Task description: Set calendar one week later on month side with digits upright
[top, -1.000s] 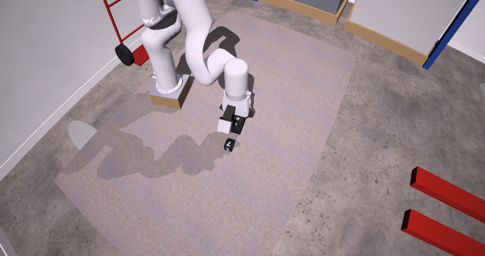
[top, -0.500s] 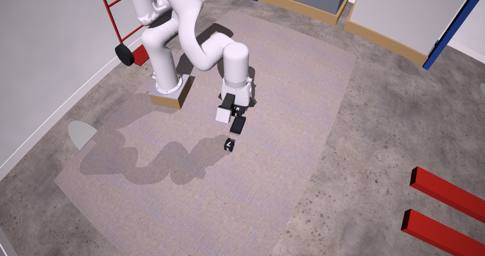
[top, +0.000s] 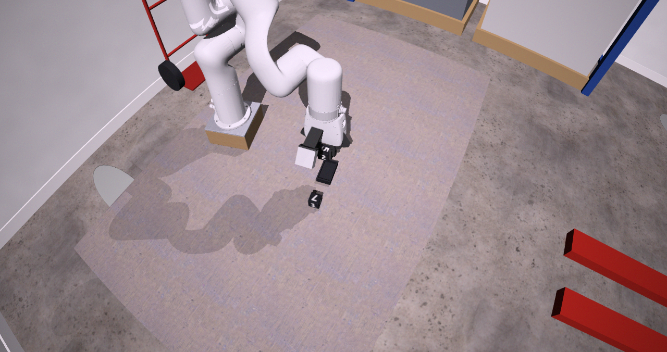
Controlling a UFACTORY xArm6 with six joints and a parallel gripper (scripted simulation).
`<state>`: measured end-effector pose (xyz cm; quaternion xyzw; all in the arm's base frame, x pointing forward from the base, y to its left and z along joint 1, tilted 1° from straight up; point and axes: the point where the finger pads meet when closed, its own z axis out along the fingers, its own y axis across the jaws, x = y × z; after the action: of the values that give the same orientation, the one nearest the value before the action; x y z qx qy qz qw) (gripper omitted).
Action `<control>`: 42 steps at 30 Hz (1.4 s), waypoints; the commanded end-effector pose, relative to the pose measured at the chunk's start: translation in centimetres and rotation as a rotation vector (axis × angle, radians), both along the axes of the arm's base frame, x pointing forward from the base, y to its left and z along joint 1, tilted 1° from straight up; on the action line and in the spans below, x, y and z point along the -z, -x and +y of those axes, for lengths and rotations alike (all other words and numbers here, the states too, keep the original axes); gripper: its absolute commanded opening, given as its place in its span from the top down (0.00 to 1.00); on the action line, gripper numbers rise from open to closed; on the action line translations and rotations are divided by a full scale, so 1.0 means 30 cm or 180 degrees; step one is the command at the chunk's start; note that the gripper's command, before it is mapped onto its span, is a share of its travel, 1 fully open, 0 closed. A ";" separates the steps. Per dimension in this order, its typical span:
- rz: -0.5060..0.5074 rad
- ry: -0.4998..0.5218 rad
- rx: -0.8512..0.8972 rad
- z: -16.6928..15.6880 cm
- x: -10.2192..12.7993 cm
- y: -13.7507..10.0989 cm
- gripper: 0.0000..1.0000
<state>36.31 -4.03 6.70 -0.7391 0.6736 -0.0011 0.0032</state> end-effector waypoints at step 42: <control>-0.0001 -0.0028 0.4099 0.002 -0.007 -0.001 0.71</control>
<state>36.20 -3.96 6.77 -0.2535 0.9673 0.0079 0.0071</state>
